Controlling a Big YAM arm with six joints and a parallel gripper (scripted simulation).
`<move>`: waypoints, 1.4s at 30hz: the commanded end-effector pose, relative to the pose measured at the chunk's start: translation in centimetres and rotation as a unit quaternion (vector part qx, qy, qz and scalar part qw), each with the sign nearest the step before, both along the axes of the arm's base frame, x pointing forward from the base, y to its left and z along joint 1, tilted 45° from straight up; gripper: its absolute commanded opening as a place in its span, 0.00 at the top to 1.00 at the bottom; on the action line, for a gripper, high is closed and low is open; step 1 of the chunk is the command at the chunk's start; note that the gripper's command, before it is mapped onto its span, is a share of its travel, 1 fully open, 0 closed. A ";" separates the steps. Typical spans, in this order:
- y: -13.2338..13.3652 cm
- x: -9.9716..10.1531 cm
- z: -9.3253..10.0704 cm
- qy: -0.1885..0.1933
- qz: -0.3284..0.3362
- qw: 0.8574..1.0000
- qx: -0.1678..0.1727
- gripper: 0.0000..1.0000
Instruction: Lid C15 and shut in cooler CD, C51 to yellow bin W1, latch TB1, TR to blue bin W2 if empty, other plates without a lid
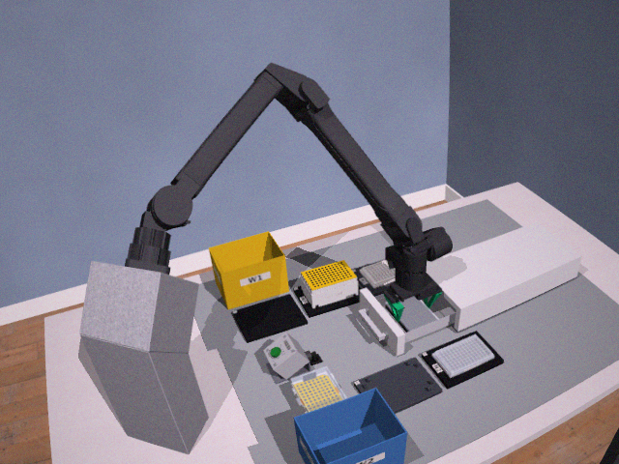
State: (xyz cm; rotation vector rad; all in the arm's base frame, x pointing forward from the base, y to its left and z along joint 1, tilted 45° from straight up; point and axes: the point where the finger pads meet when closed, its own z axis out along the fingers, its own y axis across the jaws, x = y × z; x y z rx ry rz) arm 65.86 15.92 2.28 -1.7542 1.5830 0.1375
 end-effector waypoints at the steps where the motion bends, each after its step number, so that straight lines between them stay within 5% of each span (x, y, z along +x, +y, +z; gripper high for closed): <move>1: 0.8 -0.4 -1.1 0.003 0.006 1.000 0.000 1.00; 42: 1.0 0.5 -0.2 -0.005 0.006 1.000 0.001 1.00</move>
